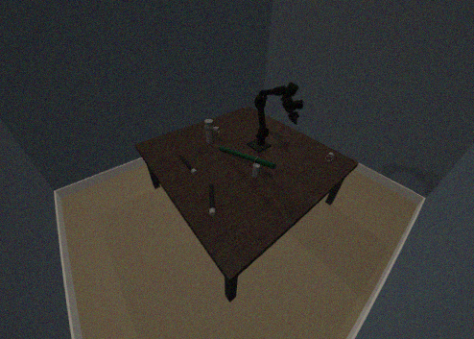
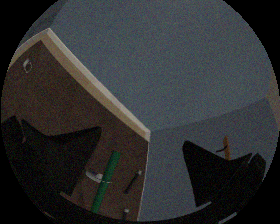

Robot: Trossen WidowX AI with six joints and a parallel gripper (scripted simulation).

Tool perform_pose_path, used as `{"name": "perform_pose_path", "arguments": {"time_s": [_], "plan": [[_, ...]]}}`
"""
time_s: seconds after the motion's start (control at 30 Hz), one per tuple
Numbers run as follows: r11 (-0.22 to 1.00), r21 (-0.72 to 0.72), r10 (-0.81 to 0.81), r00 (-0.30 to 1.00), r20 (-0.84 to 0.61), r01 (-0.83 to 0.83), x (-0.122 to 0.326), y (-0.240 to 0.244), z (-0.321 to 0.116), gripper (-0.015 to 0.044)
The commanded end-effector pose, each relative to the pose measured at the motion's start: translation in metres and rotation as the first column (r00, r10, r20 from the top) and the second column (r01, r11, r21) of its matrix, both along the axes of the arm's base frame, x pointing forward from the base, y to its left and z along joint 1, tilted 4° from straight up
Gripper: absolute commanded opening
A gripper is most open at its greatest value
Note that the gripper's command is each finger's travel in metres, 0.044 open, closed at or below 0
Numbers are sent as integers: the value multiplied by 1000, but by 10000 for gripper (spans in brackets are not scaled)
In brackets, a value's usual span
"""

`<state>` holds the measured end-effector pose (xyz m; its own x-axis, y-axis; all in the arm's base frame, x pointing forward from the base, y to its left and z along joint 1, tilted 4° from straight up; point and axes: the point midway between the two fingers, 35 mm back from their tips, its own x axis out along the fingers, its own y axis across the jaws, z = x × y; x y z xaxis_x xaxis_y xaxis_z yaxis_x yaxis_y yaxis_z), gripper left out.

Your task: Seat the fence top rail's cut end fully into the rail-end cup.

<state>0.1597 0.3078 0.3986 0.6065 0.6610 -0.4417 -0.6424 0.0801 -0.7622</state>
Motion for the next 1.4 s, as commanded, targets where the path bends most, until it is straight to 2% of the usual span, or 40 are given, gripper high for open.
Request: {"name": "perform_pose_path", "arguments": {"time_s": [0.0, 0.23, 0.47, 0.67, 0.83, 0.9, 1.2, 1.3, 1.37], "plan": [[977, 5, -212, 971, -110, 213, 51, -39, -19, 440], [813, -3, -555, 773, -308, 583, 118, -121, -52, 440], [496, -40, -768, 417, -487, 867, 153, -220, -84, 440], [138, -97, -787, 50, -615, 986, 154, -307, -109, 440], [-180, -162, -675, -242, -697, 970, 135, -374, -129, 440], [-260, -181, -628, -309, -714, 948, 128, -390, -134, 440], [-270, -183, -622, -317, -716, 945, 127, -392, -135, 440], [-216, -200, -660, -294, -691, 956, 127, -398, -136, 440], [-133, -228, -712, -253, -655, 965, 126, -407, -137, 440]]}}
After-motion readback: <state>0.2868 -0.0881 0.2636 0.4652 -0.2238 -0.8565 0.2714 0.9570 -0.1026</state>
